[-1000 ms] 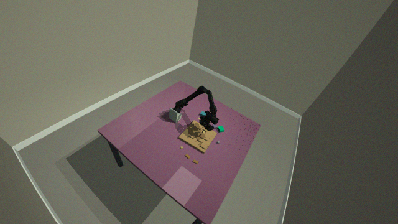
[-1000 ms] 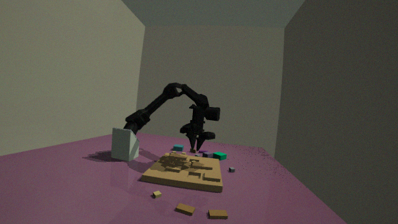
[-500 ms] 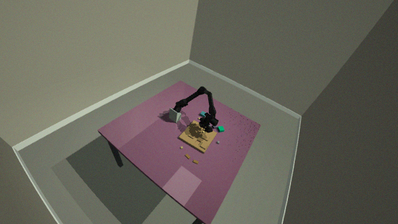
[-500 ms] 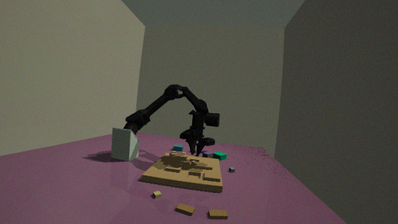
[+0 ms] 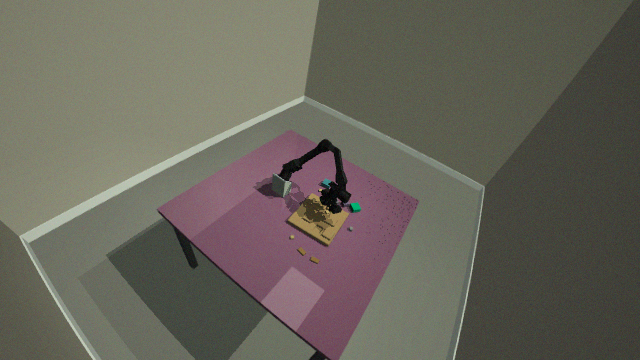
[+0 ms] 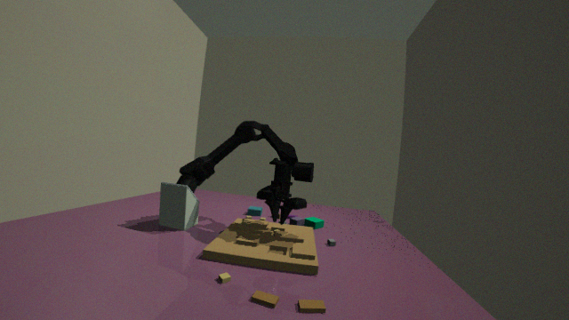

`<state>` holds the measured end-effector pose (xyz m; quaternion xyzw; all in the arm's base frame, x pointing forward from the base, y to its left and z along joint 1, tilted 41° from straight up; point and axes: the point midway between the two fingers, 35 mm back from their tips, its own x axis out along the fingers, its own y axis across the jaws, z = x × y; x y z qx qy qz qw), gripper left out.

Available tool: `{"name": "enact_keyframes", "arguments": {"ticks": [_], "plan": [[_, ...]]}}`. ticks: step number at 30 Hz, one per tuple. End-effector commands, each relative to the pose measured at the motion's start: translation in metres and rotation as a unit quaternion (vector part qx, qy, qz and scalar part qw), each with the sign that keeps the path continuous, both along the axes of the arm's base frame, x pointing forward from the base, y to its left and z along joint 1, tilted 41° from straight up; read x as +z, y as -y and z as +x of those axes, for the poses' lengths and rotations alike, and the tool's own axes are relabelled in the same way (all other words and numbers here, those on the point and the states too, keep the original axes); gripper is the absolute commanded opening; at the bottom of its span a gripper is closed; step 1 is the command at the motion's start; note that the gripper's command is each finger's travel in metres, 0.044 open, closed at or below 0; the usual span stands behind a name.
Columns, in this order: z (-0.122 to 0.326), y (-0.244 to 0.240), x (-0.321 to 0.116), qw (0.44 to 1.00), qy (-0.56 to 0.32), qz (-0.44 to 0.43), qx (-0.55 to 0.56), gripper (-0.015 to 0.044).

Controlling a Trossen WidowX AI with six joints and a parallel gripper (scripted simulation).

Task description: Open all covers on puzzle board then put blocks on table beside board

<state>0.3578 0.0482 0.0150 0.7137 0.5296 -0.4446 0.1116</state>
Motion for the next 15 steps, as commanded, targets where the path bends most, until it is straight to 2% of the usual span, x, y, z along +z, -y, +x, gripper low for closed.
{"name": "enact_keyframes", "arguments": {"ticks": [1,15], "plan": [[0.0000,-0.0003,-0.0004,1.000,-0.001,0.001,-0.001,0.0144],[0.0006,-0.0076,-0.0086,1.000,-0.001,0.001,-0.001,0.0144]]}}
